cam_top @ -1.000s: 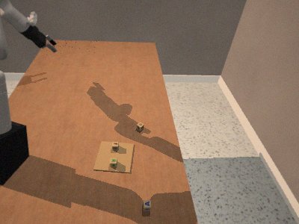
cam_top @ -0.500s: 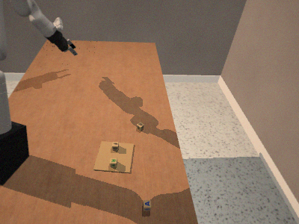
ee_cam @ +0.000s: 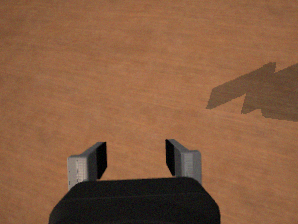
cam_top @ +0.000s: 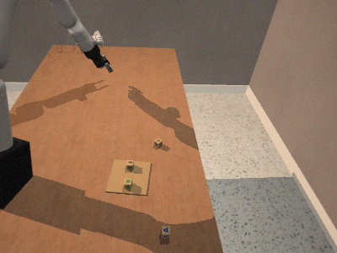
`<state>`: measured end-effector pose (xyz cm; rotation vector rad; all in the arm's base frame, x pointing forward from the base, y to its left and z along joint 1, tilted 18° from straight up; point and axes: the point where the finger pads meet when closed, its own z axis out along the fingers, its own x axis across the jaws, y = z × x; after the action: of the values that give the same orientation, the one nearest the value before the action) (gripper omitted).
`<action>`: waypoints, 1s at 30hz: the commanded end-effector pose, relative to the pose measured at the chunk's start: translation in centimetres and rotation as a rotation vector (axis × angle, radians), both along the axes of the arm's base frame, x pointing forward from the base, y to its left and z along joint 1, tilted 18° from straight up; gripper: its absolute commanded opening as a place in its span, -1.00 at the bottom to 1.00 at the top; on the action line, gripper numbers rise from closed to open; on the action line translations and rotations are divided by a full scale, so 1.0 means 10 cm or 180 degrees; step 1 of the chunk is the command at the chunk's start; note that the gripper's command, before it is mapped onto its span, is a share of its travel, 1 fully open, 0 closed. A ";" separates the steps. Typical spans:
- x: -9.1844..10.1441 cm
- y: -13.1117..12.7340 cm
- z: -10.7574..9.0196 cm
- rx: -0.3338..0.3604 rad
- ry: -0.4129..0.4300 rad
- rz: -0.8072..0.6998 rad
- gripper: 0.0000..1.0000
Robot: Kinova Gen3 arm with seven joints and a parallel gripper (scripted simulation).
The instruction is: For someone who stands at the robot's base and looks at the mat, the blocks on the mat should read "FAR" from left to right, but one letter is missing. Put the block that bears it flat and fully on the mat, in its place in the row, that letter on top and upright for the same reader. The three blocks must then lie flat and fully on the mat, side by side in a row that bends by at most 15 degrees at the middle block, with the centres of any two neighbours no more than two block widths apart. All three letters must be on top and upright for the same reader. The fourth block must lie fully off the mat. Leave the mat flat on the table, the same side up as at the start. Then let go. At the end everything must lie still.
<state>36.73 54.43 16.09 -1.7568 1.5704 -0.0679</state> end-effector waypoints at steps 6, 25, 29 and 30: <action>0.78 -0.60 -0.11 -0.0118 0.0035 -0.0112 1.00; 1.55 -1.84 -0.48 -0.0435 0.0274 0.0076 1.00; 1.63 -2.10 -0.55 -0.0491 0.0330 0.0105 1.00; 1.63 -2.10 -0.55 -0.0491 0.0330 0.0105 1.00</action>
<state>51.21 36.10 10.63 -1.9729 1.5955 -0.0681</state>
